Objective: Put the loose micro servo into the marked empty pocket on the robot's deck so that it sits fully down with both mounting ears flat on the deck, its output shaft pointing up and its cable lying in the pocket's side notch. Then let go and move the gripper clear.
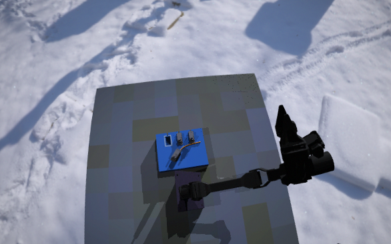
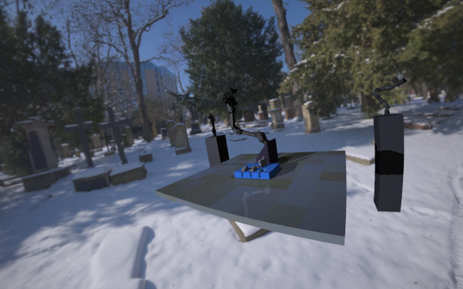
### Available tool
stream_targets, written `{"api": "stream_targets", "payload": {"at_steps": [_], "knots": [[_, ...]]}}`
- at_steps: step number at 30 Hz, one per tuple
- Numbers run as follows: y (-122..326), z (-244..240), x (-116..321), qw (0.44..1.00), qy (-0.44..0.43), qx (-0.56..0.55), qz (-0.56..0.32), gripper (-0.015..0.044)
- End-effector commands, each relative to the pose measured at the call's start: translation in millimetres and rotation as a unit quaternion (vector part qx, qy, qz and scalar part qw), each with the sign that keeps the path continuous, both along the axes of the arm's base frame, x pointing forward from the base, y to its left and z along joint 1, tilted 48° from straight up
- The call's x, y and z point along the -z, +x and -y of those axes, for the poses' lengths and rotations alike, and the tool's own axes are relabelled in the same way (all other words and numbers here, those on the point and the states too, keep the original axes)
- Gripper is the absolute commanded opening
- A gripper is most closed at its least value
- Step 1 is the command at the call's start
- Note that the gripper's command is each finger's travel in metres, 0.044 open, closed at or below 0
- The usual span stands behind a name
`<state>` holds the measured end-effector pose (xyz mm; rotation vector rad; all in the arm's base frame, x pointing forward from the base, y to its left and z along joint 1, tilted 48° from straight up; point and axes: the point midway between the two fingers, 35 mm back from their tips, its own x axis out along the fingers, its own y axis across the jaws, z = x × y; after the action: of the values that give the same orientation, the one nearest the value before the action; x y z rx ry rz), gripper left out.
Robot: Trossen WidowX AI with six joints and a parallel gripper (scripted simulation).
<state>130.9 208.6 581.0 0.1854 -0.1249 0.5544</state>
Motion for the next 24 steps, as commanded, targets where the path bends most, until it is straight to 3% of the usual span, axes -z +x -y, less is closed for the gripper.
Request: {"api": "stream_targets", "payload": {"at_steps": [1,24], "knots": [[11,-15,16,1.000,-0.018,0.012,-0.009,0.0440],[79,-62,113,0.986,-0.110,0.095,-0.081,0.0440]]}}
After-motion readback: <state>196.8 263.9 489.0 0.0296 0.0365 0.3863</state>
